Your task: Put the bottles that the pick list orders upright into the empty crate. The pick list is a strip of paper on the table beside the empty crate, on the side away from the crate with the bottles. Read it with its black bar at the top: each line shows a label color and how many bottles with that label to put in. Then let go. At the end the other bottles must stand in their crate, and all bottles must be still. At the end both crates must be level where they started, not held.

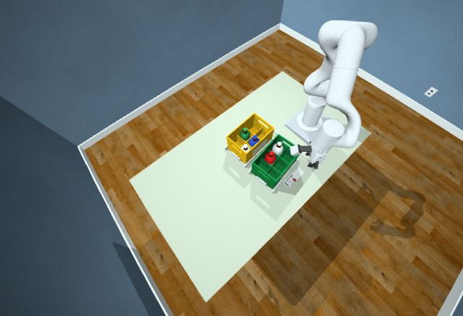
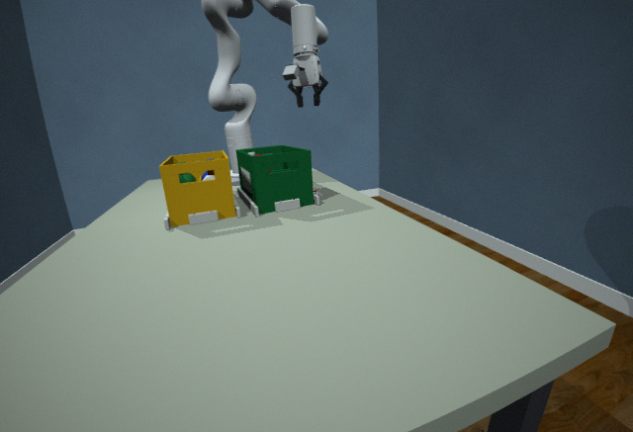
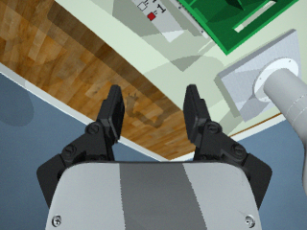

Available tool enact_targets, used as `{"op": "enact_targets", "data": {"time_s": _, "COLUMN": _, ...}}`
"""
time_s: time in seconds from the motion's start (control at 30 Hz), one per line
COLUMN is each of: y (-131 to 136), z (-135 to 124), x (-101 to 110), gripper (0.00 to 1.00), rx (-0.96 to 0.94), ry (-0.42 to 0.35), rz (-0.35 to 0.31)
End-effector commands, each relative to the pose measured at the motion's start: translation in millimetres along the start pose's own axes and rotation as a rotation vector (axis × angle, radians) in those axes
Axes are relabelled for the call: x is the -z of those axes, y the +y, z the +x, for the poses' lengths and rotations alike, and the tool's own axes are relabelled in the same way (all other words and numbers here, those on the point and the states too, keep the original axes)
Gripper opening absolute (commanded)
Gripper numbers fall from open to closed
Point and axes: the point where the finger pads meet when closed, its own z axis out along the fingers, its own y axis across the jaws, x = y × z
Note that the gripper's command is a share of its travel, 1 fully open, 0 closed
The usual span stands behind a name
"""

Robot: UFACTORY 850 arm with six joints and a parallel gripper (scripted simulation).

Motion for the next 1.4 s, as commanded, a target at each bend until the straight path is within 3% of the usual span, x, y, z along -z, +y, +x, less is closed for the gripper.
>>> {"op": "enact_targets", "data": {"time_s": 0.0, "y": -4.7, "z": -5.5, "x": 3.8, "gripper": 0.65, "rx": -0.001, "ry": 0.001, "rz": 0.001}}
{"op": "enact_targets", "data": {"time_s": 0.83, "y": -64.9, "z": -90.7, "x": 49.3, "gripper": 0.65, "rx": -0.001, "ry": 0.001, "rz": 0.001}}
{"op": "enact_targets", "data": {"time_s": 1.37, "y": -64.8, "z": -90.6, "x": 49.3, "gripper": 0.65, "rx": -0.001, "ry": 0.001, "rz": 0.001}}
